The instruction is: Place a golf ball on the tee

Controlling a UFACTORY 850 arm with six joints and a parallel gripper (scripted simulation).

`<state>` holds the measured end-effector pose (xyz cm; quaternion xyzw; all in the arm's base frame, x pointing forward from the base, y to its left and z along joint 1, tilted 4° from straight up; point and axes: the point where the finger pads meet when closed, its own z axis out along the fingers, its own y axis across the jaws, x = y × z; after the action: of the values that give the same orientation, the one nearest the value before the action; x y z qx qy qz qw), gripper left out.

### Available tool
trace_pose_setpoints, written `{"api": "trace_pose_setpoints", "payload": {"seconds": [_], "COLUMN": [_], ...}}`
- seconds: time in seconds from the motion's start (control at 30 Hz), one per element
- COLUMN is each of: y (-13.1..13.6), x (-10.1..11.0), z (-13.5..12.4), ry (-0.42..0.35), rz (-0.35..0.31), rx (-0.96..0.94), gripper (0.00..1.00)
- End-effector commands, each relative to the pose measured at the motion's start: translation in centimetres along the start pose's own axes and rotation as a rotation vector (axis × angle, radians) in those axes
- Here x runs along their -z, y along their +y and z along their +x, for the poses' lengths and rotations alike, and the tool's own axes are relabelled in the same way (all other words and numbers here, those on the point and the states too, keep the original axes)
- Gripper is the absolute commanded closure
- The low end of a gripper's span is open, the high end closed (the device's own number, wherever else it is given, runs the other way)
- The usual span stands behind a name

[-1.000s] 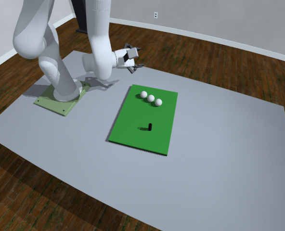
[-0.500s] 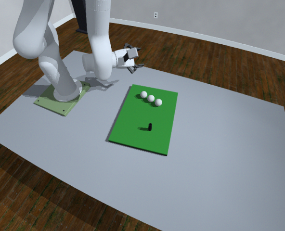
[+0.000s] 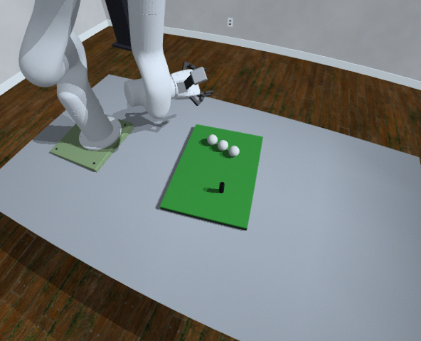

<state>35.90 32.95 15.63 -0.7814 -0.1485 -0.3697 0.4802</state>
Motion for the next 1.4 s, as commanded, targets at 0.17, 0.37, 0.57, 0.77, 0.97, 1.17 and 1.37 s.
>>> {"api": "trace_pose_setpoints", "payload": {"seconds": [0.17, 0.37, 0.57, 0.77, 0.97, 1.17, 1.37], "y": [-3.4, -6.2, -4.9, -0.7, 7.8, 14.7, 17.3], "x": [-1.4, -0.6, 2.8, 5.3, 7.0, 6.0, 4.9], "z": [-2.5, -6.2, -9.3, -9.5, -5.8, 0.5, 4.1], "ry": [-0.184, -0.434, -0.646, -0.810, -0.962, -1.099, -1.217], "rz": [0.184, 0.402, 0.560, 0.665, 0.740, 0.788, 0.842], "rx": [0.074, 0.240, 0.466, 0.685, 0.972, 1.298, 1.578], "gripper": [0.00, 0.00, 0.00, 0.00, 0.00, 0.00, 0.00]}}
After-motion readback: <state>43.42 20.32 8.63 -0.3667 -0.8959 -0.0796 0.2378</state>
